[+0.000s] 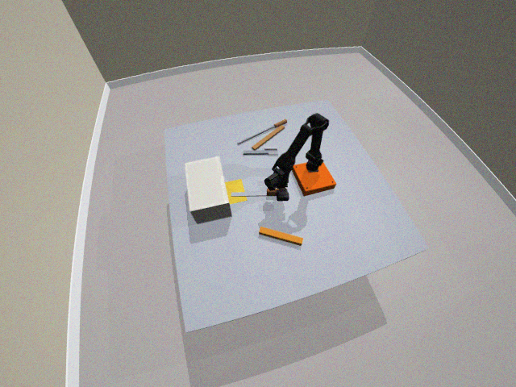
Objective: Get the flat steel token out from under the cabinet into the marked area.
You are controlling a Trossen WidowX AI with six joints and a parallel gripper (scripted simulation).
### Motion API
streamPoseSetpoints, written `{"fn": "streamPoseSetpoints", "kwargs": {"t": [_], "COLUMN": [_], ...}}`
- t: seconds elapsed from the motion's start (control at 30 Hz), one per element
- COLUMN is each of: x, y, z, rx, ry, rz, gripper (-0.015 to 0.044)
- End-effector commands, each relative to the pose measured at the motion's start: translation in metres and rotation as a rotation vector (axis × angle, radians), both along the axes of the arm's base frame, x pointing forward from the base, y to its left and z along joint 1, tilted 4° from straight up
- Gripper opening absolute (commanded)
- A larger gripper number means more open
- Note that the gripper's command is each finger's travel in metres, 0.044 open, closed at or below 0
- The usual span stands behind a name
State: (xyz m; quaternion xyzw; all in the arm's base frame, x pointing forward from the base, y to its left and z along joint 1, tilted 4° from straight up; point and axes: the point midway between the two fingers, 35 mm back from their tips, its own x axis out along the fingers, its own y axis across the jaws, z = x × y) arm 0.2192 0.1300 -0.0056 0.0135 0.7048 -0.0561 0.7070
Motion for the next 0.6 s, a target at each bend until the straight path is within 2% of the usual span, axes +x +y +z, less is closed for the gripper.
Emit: {"fn": "streamPoseSetpoints", "kwargs": {"t": [0.0, 0.57], "x": [0.000, -0.003], "y": [0.008, 0.026], "z": [0.002, 0.001], "rx": [0.008, 0.009], "ry": [0.000, 0.000], "rz": [-0.001, -0.015], "gripper": [0.0000, 0.0000]}}
